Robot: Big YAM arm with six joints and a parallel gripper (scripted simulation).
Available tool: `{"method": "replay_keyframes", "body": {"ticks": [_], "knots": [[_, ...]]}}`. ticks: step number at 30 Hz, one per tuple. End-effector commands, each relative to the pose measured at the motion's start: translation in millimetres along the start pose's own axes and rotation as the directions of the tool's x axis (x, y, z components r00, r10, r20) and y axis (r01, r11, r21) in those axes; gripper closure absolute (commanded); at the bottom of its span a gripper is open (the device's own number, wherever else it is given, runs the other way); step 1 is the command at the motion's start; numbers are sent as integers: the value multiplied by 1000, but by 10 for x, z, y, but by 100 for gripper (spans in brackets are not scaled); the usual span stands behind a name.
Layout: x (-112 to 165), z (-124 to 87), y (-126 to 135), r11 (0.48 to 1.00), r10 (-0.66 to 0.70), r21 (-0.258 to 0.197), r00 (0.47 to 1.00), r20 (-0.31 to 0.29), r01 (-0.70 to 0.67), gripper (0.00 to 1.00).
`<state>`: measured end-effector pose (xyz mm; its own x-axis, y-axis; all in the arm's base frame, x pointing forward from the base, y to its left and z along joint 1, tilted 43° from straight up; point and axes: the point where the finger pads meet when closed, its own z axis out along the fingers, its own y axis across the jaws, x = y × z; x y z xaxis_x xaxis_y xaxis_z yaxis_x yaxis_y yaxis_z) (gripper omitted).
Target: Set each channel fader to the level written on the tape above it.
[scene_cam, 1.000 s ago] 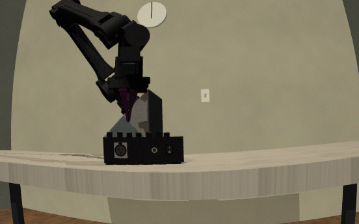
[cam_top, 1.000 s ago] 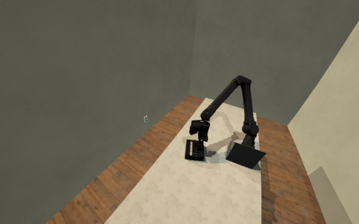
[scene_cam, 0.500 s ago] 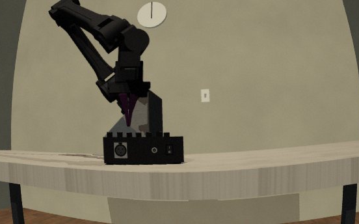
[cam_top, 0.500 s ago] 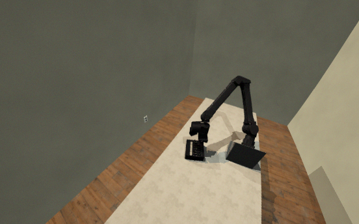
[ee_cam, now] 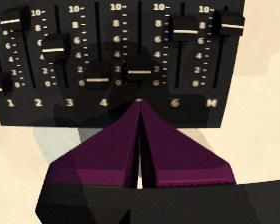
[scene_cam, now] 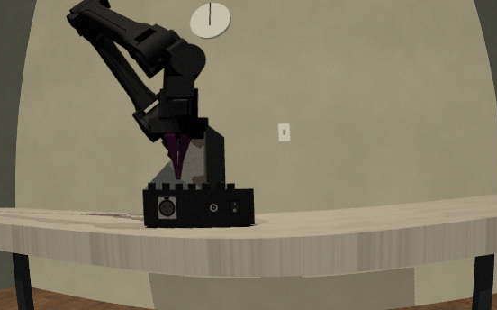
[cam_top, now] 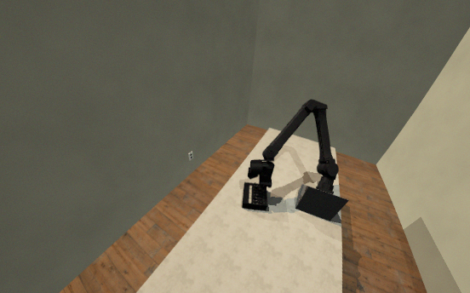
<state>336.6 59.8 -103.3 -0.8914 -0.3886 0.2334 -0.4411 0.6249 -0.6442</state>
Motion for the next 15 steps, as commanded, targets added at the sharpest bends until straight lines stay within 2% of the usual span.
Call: {"method": "replay_keyframes", "body": {"ticks": [1, 15], "knots": [[-27, 2, -6, 1000, 4, 2, 1000, 17, -4, 100], [-21, 21, 1, 1000, 5, 2, 1000, 14, -5, 100]]}}
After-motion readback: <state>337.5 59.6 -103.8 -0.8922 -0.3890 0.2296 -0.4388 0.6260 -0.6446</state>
